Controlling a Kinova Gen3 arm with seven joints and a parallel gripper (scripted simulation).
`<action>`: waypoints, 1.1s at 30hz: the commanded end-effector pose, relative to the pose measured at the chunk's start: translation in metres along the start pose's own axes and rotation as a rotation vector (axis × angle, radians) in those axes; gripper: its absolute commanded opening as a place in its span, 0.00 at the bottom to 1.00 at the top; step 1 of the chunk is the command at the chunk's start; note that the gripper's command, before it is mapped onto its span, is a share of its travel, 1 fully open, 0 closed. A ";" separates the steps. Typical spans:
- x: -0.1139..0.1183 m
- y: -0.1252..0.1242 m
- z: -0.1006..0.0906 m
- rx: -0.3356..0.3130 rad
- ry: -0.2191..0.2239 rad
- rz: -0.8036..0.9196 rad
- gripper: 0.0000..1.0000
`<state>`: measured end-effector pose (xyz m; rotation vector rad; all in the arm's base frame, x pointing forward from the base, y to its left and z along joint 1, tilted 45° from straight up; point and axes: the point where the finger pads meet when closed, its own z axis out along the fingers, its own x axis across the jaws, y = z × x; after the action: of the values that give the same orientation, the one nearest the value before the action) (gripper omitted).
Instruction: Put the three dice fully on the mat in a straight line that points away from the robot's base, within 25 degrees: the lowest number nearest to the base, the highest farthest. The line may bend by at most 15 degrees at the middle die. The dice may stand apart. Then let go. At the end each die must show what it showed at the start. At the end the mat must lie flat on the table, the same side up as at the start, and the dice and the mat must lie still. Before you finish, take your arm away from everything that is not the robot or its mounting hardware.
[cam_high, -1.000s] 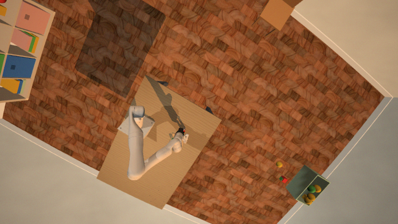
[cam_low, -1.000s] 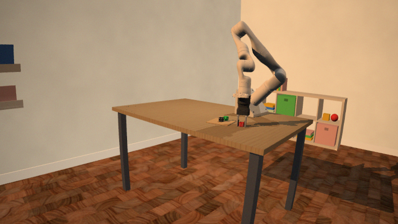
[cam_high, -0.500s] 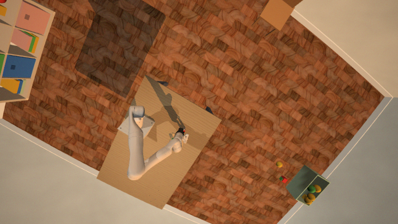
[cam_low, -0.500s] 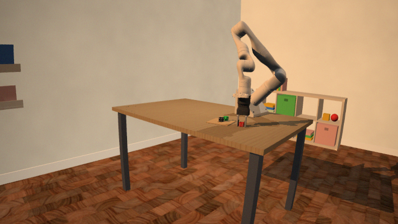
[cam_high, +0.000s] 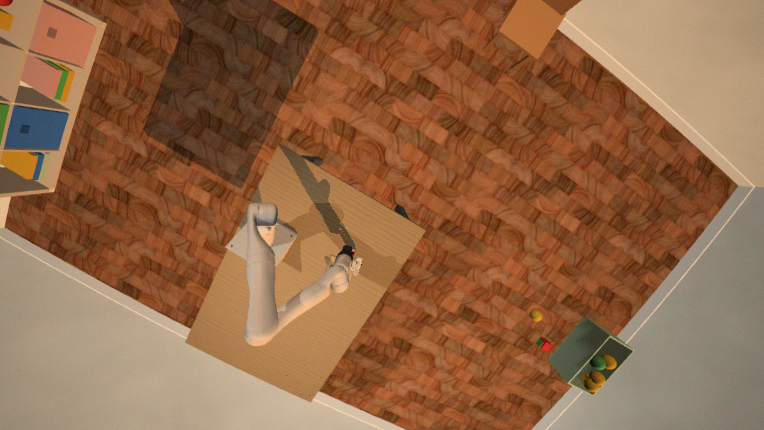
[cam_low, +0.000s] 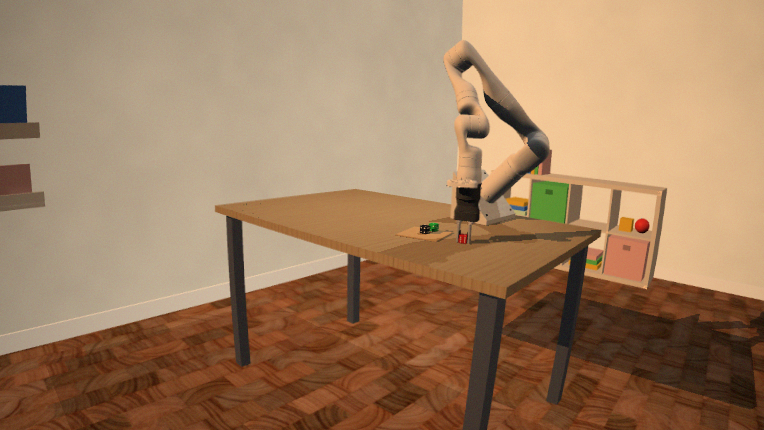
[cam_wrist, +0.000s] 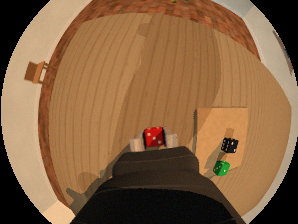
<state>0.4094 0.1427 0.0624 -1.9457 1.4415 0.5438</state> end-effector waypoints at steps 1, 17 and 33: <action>0.000 0.000 -0.001 0.001 0.001 0.000 0.49; 0.000 0.000 -0.001 0.001 0.001 0.000 0.49; 0.000 0.000 -0.029 0.001 0.001 0.000 0.49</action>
<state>0.4045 0.1325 0.0769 -1.9567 1.4298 0.5569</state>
